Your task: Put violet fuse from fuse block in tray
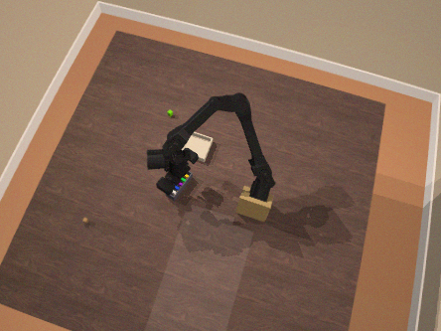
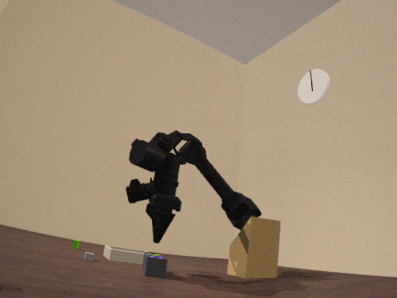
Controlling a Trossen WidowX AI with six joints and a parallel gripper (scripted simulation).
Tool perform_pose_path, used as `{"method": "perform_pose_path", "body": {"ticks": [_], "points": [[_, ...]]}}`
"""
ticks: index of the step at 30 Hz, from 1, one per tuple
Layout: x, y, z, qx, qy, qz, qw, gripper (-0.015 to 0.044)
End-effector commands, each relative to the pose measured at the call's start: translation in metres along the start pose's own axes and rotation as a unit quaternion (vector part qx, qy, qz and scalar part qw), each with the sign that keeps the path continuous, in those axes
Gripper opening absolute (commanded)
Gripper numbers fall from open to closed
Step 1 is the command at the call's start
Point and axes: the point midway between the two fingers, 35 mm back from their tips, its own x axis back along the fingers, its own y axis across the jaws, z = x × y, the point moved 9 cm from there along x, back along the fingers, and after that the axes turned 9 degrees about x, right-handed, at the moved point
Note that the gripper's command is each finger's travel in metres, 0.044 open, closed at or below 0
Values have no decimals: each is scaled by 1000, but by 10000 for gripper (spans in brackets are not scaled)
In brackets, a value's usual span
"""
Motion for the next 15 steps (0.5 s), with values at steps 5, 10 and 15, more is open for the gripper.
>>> {"method": "perform_pose_path", "body": {"ticks": [5,10,15], "points": [[-9,0,1,3,1,3,1000,74],[-14,0,1,3,1,4,1000,74],[-19,0,1,3,1,4,1000,74]]}}
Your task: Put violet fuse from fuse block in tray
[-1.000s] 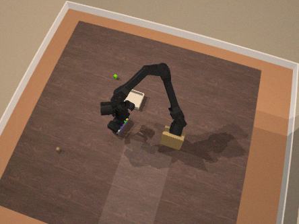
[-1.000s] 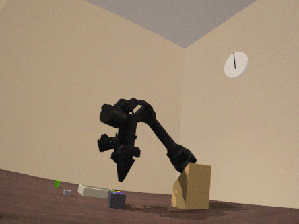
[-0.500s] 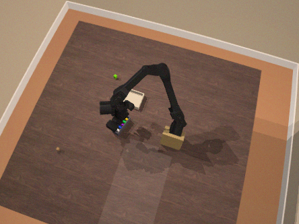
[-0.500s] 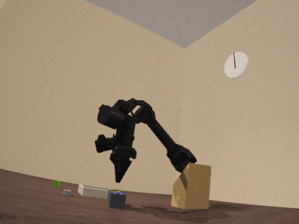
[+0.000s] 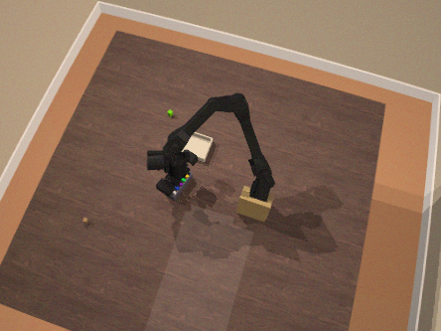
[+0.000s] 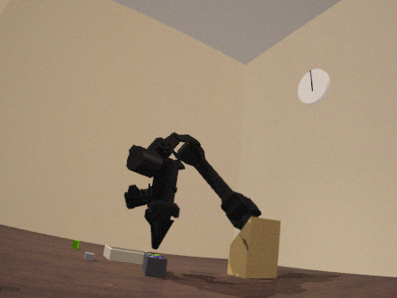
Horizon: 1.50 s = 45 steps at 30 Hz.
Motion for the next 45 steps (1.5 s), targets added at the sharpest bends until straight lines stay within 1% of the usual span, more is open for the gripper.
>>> {"method": "perform_pose_path", "body": {"ticks": [1,32,45], "points": [[-6,0,3,5,3,4,1000,74],[-21,-1,3,5,3,5,1000,74],[-21,-1,3,5,3,5,1000,74]]}}
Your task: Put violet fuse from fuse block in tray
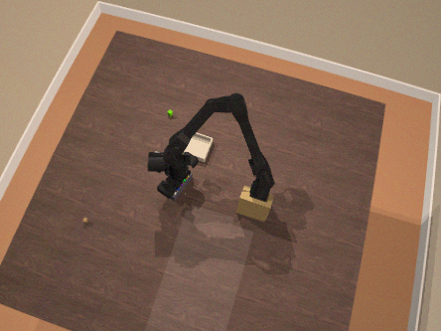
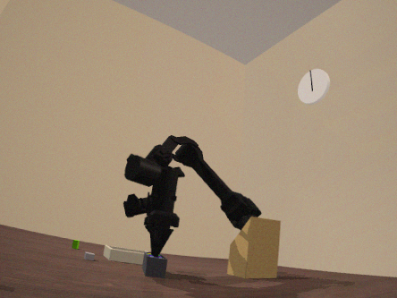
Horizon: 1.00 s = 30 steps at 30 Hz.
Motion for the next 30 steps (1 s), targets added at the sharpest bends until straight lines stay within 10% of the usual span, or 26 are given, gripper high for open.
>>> {"method": "perform_pose_path", "body": {"ticks": [1,30], "points": [[-1,0,1,3,0,3,1000,74],[4,0,0,1,0,0,1000,0]]}}
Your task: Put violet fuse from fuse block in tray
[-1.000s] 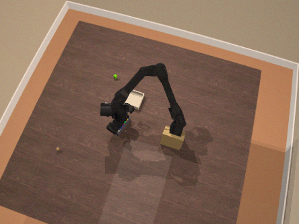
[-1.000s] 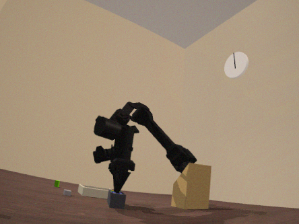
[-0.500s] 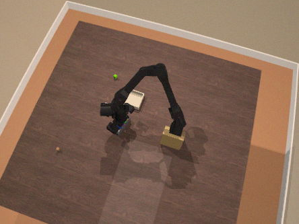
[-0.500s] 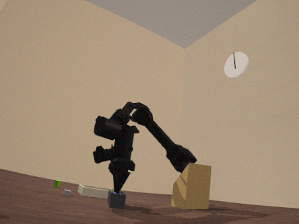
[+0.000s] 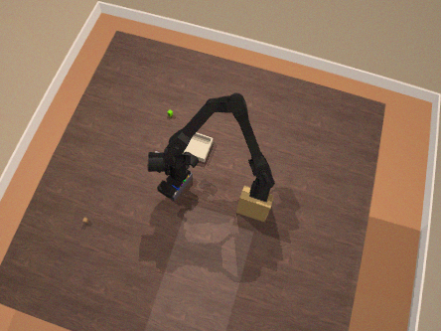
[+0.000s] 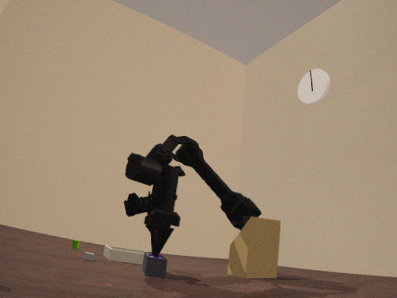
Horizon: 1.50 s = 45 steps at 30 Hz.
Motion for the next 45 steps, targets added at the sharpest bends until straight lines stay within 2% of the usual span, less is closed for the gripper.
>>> {"method": "perform_pose_path", "body": {"ticks": [1,45], "points": [[2,0,-1,-2,0,-1,1000,0],[24,0,-1,-1,0,0,1000,0]]}}
